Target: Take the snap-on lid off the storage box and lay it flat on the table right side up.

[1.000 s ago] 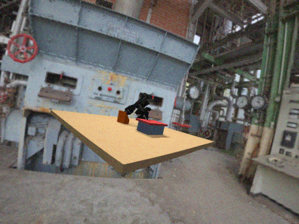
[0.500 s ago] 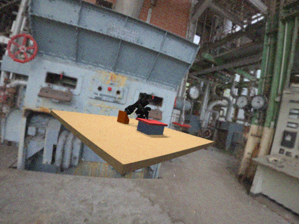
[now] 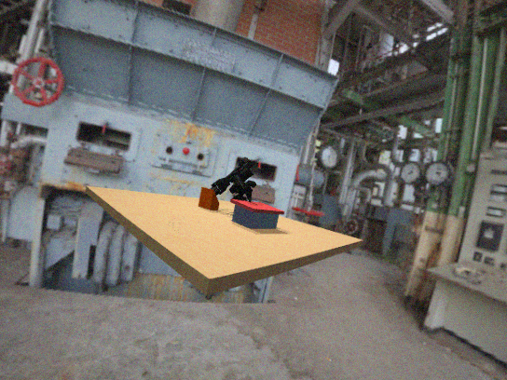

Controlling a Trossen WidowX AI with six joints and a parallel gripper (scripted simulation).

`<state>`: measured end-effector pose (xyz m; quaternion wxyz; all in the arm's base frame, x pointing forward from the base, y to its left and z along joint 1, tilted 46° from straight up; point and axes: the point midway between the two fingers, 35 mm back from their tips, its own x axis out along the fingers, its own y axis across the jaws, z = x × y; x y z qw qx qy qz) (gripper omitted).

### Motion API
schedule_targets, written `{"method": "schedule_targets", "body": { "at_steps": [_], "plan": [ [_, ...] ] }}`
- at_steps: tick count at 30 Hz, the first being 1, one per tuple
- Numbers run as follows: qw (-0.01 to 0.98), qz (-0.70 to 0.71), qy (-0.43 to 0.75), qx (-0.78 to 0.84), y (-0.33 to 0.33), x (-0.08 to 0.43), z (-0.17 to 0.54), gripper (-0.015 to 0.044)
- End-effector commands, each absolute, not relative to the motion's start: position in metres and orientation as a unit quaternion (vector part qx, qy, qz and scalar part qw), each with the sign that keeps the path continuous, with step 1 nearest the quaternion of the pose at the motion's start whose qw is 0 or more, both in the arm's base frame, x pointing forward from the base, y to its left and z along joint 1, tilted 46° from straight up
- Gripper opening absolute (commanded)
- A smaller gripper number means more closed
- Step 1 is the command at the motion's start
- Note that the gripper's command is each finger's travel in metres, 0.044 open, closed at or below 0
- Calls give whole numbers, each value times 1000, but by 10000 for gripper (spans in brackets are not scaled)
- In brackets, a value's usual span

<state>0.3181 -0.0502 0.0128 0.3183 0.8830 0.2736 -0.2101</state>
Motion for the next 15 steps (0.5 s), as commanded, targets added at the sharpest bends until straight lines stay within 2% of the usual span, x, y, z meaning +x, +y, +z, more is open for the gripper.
{"method": "schedule_targets", "body": {
  "at_steps": [1,15],
  "plan": [
    [320,-208,270,884,-54,318,16,0],
    [319,-209,271,884,-54,318,16,0]
  ]
}}
